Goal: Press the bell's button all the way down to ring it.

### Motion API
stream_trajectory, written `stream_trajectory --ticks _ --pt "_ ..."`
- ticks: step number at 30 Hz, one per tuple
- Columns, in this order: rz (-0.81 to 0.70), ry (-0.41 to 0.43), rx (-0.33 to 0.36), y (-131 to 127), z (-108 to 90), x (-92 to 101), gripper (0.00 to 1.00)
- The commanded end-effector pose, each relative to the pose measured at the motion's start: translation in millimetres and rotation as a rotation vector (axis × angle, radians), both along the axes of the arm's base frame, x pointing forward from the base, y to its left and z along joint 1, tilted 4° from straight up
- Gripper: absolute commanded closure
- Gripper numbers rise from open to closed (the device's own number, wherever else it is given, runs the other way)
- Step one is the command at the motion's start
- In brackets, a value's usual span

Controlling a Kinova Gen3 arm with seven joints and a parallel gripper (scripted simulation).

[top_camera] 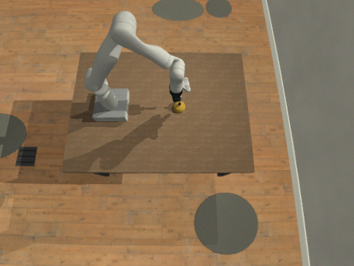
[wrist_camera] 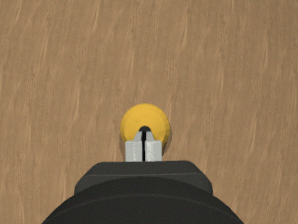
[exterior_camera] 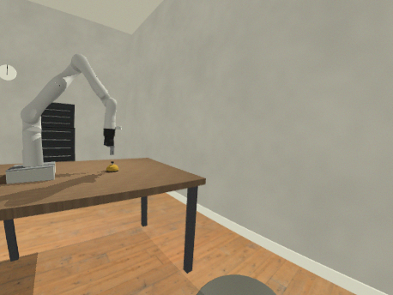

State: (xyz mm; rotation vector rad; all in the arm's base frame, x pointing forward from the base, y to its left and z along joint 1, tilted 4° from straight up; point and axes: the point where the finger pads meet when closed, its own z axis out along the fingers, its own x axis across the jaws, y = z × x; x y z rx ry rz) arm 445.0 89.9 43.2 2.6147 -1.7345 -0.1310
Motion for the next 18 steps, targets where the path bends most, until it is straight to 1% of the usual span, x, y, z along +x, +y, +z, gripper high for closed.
stream_trajectory --ticks 1,7,18 --pt "0.000 -0.013 0.003 0.6 9.1 4.0 0.83" --pt "0.000 -0.013 0.003 0.3 15.0 4.4 0.83" --pt "0.000 -0.013 0.003 0.3 15.7 4.4 0.83"
